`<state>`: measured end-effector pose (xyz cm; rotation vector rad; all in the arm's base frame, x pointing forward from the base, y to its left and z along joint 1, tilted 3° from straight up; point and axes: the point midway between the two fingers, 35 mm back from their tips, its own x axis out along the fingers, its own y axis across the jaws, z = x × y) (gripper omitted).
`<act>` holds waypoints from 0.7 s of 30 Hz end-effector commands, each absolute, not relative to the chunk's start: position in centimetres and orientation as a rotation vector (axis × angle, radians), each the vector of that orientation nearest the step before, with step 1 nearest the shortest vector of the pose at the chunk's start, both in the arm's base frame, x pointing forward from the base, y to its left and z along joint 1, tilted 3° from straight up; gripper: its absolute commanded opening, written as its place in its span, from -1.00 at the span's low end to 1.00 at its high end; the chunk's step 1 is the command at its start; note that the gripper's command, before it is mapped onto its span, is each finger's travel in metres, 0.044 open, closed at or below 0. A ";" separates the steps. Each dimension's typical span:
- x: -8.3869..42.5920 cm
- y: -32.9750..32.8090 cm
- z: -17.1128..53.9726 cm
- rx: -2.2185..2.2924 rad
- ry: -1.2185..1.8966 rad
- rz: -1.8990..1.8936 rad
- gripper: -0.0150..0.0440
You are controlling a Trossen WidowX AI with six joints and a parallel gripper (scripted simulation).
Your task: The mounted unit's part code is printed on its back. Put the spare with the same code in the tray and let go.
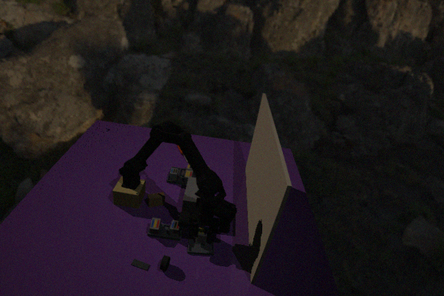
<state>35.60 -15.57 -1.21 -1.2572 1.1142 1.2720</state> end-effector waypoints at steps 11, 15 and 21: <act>35.6 -15.5 -1.4 -1.257 1.114 1.272 0.31; 35.6 -15.5 -1.4 -1.257 1.114 1.272 0.67; 35.6 -15.6 -1.1 -1.257 1.114 1.272 1.00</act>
